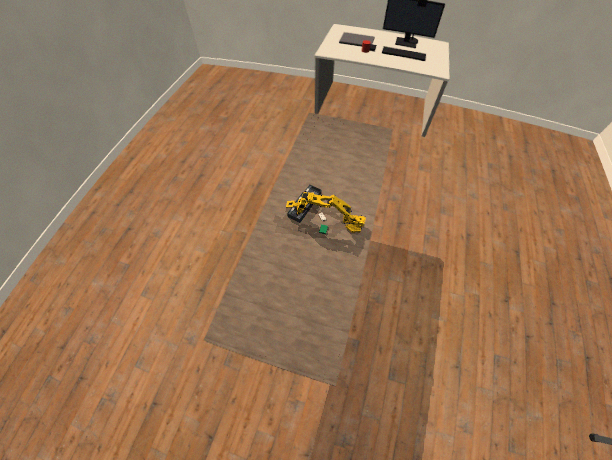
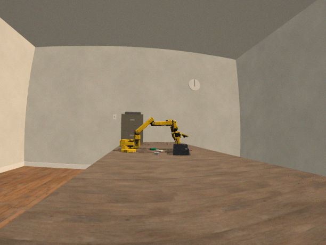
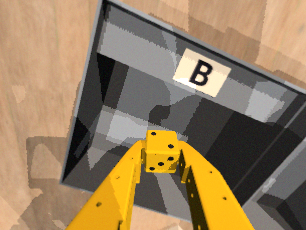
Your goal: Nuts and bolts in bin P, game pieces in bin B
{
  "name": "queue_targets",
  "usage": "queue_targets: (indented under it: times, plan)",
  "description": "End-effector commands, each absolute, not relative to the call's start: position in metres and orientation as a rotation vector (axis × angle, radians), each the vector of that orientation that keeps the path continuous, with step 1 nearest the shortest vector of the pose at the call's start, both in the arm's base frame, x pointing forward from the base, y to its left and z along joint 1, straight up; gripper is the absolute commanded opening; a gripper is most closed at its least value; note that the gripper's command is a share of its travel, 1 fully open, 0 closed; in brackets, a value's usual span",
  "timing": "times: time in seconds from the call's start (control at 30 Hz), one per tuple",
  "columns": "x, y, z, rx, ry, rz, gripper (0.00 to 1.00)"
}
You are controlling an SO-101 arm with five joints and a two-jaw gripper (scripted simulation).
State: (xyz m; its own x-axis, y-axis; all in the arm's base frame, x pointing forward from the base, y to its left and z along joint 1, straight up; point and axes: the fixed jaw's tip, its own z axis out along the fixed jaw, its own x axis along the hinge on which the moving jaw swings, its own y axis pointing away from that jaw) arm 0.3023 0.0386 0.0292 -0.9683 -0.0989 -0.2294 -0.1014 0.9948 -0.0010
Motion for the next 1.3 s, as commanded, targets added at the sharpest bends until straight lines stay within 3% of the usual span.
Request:
queue_targets:
  times: [0.0, 0.93, 1.27]
  plan:
    - [0.3106, 0.0423, 0.0469, -0.143, 2.818, 0.027, 0.00]
    - [0.3108, 0.0424, 0.0390, -0.143, 2.818, 0.027, 0.00]
    - [0.3108, 0.0424, 0.0390, -0.143, 2.818, 0.027, 0.05]
